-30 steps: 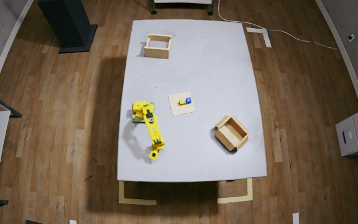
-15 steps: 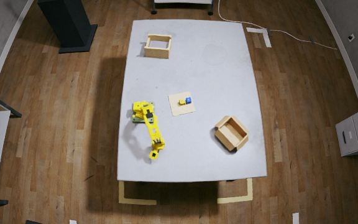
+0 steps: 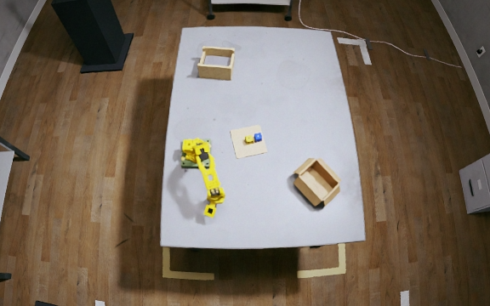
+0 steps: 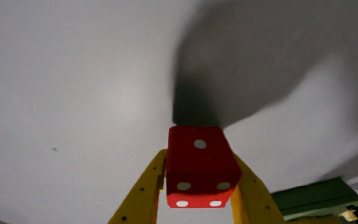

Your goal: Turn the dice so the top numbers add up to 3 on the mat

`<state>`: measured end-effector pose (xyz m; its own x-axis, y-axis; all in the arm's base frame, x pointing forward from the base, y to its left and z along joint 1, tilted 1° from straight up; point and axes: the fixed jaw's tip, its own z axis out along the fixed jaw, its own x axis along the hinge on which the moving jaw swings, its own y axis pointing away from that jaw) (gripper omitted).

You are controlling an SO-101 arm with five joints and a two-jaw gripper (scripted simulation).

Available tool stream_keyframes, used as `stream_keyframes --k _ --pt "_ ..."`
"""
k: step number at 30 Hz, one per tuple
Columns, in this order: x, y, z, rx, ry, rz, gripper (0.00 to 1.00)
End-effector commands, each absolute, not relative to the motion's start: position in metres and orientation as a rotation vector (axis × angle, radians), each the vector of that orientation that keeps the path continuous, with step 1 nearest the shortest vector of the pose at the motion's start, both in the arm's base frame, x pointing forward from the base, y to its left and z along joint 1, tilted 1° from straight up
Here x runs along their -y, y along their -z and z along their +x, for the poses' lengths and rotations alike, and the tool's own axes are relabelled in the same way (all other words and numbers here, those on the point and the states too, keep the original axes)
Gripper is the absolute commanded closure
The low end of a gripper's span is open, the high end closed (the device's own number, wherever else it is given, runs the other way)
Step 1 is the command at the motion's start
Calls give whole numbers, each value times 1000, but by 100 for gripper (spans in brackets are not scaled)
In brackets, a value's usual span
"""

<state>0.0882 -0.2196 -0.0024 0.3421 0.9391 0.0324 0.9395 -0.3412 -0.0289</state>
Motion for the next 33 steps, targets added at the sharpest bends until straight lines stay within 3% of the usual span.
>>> stream_keyframes --k 1,11,23,33 --pt "225 -13 88 1799 6 -2559 100" --pt "224 -35 87 1799 6 -2559 100" --pt "223 -38 88 1813 3 -2556 100" --pt "214 -38 108 2119 -52 -2472 100"
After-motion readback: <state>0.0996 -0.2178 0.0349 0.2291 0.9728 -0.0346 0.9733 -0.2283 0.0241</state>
